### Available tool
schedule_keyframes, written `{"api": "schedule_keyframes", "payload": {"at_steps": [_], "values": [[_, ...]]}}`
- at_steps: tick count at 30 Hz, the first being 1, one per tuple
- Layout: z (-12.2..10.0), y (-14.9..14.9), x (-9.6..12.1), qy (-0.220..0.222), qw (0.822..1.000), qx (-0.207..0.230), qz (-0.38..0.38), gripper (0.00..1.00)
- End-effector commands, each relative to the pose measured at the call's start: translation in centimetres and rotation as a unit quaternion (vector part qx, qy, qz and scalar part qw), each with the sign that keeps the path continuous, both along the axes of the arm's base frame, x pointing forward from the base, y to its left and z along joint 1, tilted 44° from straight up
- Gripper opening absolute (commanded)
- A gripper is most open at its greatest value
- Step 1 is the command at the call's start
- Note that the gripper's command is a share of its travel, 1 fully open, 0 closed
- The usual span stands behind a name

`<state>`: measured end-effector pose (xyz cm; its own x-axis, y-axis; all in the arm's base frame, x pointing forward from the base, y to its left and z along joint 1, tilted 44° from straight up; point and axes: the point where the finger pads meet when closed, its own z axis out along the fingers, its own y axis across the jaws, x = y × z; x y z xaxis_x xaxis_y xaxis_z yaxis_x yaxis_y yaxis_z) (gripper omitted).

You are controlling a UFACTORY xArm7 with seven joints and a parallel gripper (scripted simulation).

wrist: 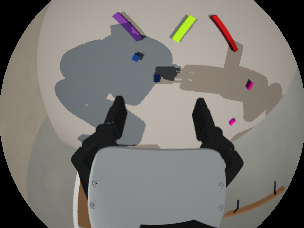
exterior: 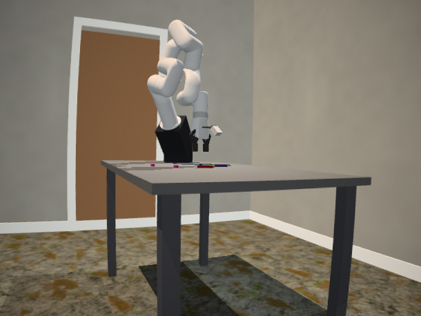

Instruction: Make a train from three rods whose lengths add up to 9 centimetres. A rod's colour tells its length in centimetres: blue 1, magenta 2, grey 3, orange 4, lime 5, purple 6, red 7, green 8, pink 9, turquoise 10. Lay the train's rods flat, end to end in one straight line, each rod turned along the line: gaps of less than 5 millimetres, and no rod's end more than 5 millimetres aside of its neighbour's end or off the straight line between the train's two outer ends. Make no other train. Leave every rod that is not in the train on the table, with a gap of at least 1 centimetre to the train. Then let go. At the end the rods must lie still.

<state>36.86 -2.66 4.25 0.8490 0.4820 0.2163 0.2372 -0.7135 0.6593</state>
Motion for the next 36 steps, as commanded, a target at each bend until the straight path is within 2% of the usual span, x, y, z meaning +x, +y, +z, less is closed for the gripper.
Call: {"api": "schedule_keyframes", "payload": {"at_steps": [1, 4, 36], "values": [[-0.03, 0.49, 0.85, 0.051, 0.996, -0.039, 0.054, 1.00], [0.00, 0.61, 1.13, 0.066, 0.994, -0.055, 0.074, 1.00], [0.00, 0.61, 1.13, 0.066, 0.994, -0.055, 0.074, 1.00]]}}
